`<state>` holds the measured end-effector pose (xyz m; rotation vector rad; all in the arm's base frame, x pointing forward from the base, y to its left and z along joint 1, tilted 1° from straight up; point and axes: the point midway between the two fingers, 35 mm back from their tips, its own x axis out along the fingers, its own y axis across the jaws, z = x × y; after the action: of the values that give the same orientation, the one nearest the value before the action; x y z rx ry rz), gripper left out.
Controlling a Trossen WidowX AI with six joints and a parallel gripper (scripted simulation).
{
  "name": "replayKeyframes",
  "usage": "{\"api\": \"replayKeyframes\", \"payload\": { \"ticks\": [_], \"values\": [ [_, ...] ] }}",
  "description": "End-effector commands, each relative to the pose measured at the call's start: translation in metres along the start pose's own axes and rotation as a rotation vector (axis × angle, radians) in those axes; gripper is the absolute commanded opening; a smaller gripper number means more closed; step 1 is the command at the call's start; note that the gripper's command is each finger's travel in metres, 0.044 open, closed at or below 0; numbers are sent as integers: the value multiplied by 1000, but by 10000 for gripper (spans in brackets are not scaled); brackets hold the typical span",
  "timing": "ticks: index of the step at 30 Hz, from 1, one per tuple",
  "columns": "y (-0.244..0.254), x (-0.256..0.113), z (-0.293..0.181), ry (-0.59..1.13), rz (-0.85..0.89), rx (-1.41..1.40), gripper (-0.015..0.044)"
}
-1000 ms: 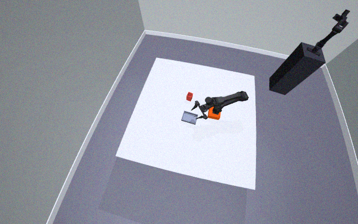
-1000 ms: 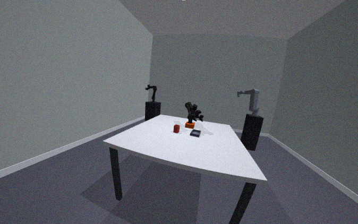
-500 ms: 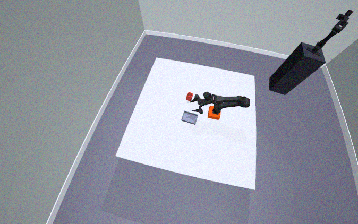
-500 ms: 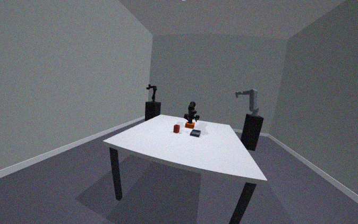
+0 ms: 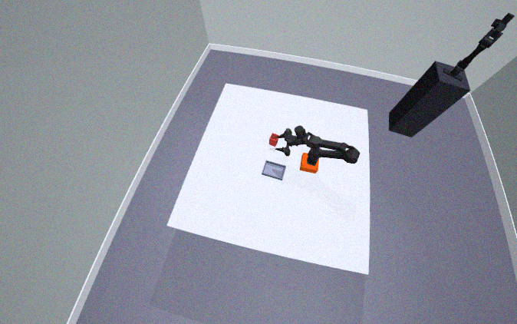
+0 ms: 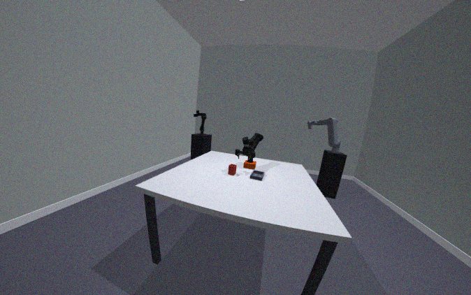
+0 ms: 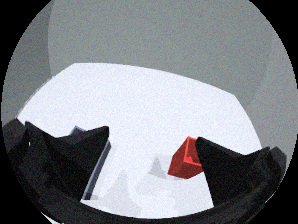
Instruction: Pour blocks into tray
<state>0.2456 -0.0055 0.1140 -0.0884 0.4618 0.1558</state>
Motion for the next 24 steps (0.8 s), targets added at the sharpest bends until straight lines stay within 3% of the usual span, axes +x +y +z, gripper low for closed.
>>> {"api": "replayKeyframes", "payload": {
  "ticks": [1, 12, 24],
  "values": [
    [-18, -2, -3, 5, -54, 32, 440],
    [-74, -15, -15, 16, -236, 142, 440],
    [-81, -1, -35, 21, -245, 152, 440]
  ]
}}
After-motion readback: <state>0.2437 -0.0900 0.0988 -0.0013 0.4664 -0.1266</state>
